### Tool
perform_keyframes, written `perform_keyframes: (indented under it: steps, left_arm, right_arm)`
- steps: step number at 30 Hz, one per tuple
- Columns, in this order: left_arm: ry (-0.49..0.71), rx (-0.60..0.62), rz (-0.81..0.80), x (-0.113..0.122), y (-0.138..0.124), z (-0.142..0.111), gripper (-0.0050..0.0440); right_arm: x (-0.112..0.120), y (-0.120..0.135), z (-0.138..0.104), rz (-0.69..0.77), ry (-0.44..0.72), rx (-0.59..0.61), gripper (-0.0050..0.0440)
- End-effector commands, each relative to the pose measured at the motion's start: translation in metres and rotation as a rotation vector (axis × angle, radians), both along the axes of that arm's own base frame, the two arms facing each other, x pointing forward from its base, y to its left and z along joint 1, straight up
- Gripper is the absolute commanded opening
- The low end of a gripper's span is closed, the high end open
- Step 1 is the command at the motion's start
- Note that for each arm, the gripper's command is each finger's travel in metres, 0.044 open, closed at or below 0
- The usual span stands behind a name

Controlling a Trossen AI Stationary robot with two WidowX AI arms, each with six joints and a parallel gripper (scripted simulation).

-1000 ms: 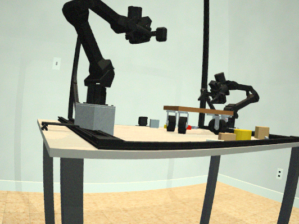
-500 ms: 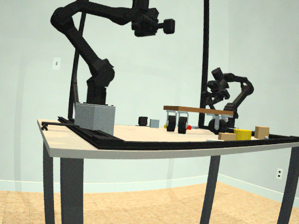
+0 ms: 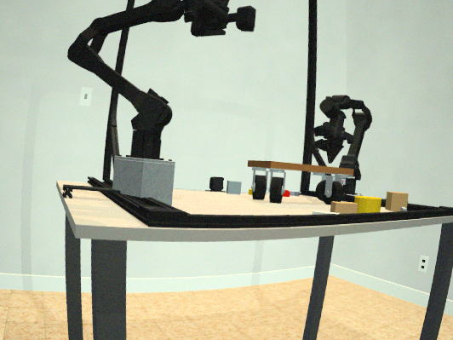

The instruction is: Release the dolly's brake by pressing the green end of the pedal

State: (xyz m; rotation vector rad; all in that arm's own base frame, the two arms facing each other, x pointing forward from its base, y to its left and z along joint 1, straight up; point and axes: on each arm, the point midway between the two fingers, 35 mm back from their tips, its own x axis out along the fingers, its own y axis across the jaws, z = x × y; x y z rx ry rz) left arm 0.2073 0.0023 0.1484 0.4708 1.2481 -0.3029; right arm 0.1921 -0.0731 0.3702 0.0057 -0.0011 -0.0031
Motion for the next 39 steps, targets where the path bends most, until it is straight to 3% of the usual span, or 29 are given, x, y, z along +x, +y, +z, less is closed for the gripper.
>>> perform_keyframes:
  steps: [1,4,8,39]
  left_arm:
    - [0.153,0.014,-0.077,-0.003,0.013,0.001,0.0000]
    - [0.275,-0.003,-0.145,-0.010,0.020,0.000,0.0000]
    - [0.303,-0.010,-0.162,-0.012,0.022,-0.001,0.0000]
    - [0.303,-0.010,-0.162,-0.012,0.022,-0.008,0.0000]
  right_arm:
    - [-0.022,0.015,0.009,-0.003,-0.002,-0.007,0.0440]
    - [-0.033,0.029,0.011,0.002,0.001,-0.006,0.0440]
    - [-0.035,0.033,0.011,0.003,0.001,-0.006,0.0440]
    - [-0.035,0.033,0.011,0.003,0.001,-0.006,0.0440]
